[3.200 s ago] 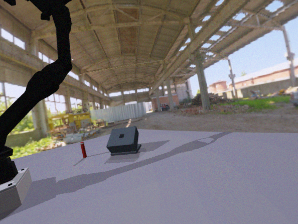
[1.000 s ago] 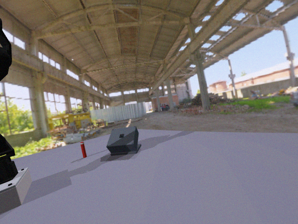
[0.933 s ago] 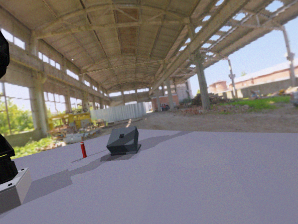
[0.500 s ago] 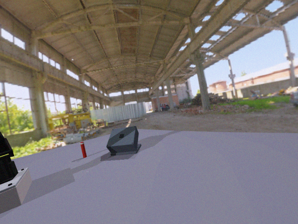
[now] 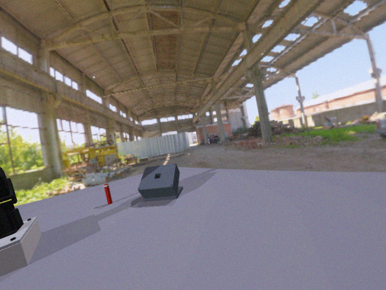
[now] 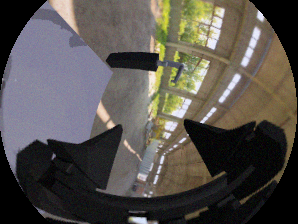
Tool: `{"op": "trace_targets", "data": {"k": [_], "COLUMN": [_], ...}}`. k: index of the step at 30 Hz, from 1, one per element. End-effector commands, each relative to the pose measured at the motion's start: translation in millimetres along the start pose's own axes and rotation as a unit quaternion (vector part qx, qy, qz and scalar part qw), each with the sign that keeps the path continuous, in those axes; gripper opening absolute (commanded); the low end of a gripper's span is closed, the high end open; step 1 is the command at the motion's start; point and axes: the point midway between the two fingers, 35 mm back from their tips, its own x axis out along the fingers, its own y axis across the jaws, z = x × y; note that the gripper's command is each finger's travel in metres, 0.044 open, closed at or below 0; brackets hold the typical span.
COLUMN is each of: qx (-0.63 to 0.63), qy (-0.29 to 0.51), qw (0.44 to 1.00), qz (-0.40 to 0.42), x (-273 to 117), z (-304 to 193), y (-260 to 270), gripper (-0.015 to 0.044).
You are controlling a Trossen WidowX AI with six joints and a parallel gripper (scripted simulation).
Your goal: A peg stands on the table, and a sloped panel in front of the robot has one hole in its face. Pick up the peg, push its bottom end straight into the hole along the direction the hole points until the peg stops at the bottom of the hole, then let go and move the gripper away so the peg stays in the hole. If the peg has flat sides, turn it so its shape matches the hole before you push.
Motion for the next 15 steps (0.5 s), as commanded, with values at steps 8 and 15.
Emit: {"op": "trace_targets", "data": {"k": [8, 15], "qx": [0.1, 0.15], "qy": [0.061, 0.092], "qw": [0.991, 0.98], "qz": [0.065, 0.092], "x": [25.4, 32.8], "z": [-41.2, -62.5], "y": [40.1, 61.3], "gripper": [0.044, 0.044]}}
